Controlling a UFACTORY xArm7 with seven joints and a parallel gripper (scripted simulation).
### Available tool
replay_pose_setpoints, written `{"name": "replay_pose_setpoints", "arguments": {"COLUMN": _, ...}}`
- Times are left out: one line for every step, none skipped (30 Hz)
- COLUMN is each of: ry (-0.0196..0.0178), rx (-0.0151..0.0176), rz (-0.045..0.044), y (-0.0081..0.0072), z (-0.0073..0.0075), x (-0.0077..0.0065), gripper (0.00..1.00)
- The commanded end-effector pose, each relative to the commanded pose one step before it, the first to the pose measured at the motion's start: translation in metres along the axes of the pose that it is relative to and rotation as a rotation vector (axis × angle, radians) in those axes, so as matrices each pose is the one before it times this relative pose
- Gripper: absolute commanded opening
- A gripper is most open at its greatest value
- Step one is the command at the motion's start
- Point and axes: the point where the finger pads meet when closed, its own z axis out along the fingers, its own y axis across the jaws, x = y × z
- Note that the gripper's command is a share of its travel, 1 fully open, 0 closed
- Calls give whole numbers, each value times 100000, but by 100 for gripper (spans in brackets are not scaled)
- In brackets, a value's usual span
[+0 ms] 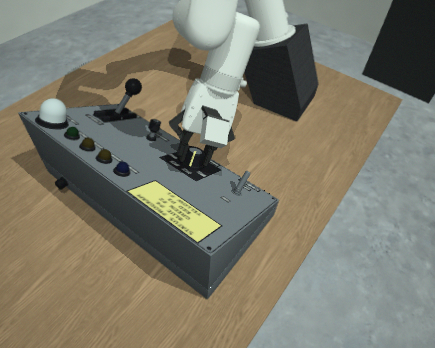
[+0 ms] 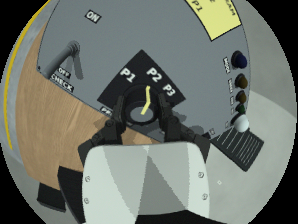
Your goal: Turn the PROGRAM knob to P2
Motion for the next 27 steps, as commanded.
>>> {"name": "replay_pose_setpoints", "arguments": {"ry": 272, "rx": -94, "rz": 3, "y": 52, "z": -29, "x": 158, "gripper": 0}}
{"name": "replay_pose_setpoints", "arguments": {"ry": 0, "rx": 0, "rz": 0, "y": 0, "z": 0, "x": 0, "gripper": 0}}
{"name": "replay_pose_setpoints", "arguments": {"ry": 0, "rx": 0, "rz": 0, "y": 0, "z": 0, "x": 0, "gripper": 0}}
{"name": "replay_pose_setpoints", "arguments": {"ry": 0, "rx": 0, "rz": 0, "y": 0, "z": 0, "x": 0, "gripper": 0}}
{"name": "replay_pose_setpoints", "arguments": {"ry": 0, "rx": 0, "rz": 0, "y": 0, "z": 0, "x": 0, "gripper": 76}}
{"name": "replay_pose_setpoints", "arguments": {"ry": 0, "rx": 0, "rz": 0, "y": 0, "z": 0, "x": 0, "gripper": 76}}
{"name": "replay_pose_setpoints", "arguments": {"ry": 0, "rx": 0, "rz": 0, "y": 0, "z": 0, "x": 0, "gripper": 76}}
{"name": "replay_pose_setpoints", "arguments": {"ry": 0, "rx": 0, "rz": 0, "y": 0, "z": 0, "x": 0, "gripper": 76}}
{"name": "replay_pose_setpoints", "arguments": {"ry": 0, "rx": 0, "rz": 0, "y": 0, "z": 0, "x": 0, "gripper": 76}}
{"name": "replay_pose_setpoints", "arguments": {"ry": 0, "rx": 0, "rz": 0, "y": 0, "z": 0, "x": 0, "gripper": 76}}
{"name": "replay_pose_setpoints", "arguments": {"ry": 0, "rx": 0, "rz": 0, "y": 0, "z": 0, "x": 0, "gripper": 76}}
{"name": "replay_pose_setpoints", "arguments": {"ry": 0, "rx": 0, "rz": 0, "y": 0, "z": 0, "x": 0, "gripper": 76}}
{"name": "replay_pose_setpoints", "arguments": {"ry": 0, "rx": 0, "rz": 0, "y": 0, "z": 0, "x": 0, "gripper": 76}}
{"name": "replay_pose_setpoints", "arguments": {"ry": 0, "rx": 0, "rz": 0, "y": 0, "z": 0, "x": 0, "gripper": 76}}
{"name": "replay_pose_setpoints", "arguments": {"ry": 0, "rx": 0, "rz": 0, "y": 0, "z": 0, "x": 0, "gripper": 76}}
{"name": "replay_pose_setpoints", "arguments": {"ry": 0, "rx": 0, "rz": 0, "y": 0, "z": 0, "x": 0, "gripper": 76}}
{"name": "replay_pose_setpoints", "arguments": {"ry": 0, "rx": 0, "rz": 0, "y": 0, "z": 0, "x": 0, "gripper": 76}}
{"name": "replay_pose_setpoints", "arguments": {"ry": 0, "rx": 0, "rz": 0, "y": 0, "z": 0, "x": 0, "gripper": 76}}
{"name": "replay_pose_setpoints", "arguments": {"ry": 0, "rx": 0, "rz": 0, "y": 0, "z": 0, "x": 0, "gripper": 76}}
{"name": "replay_pose_setpoints", "arguments": {"ry": 0, "rx": 0, "rz": 0, "y": 0, "z": 0, "x": 0, "gripper": 76}}
{"name": "replay_pose_setpoints", "arguments": {"ry": 0, "rx": 0, "rz": 0, "y": 0, "z": 0, "x": 0, "gripper": 76}}
{"name": "replay_pose_setpoints", "arguments": {"ry": 0, "rx": 0, "rz": 0, "y": 0, "z": 0, "x": 0, "gripper": 76}}
{"name": "replay_pose_setpoints", "arguments": {"ry": 0, "rx": 0, "rz": 0, "y": 0, "z": 0, "x": 0, "gripper": 76}}
{"name": "replay_pose_setpoints", "arguments": {"ry": 0, "rx": 0, "rz": 0, "y": 0, "z": 0, "x": 0, "gripper": 76}}
{"name": "replay_pose_setpoints", "arguments": {"ry": 0, "rx": 0, "rz": 0, "y": 0, "z": 0, "x": 0, "gripper": 76}}
{"name": "replay_pose_setpoints", "arguments": {"ry": 0, "rx": 0, "rz": 0, "y": 0, "z": 0, "x": 0, "gripper": 76}}
{"name": "replay_pose_setpoints", "arguments": {"ry": 0, "rx": 0, "rz": 0, "y": 0, "z": -7, "x": 0, "gripper": 76}}
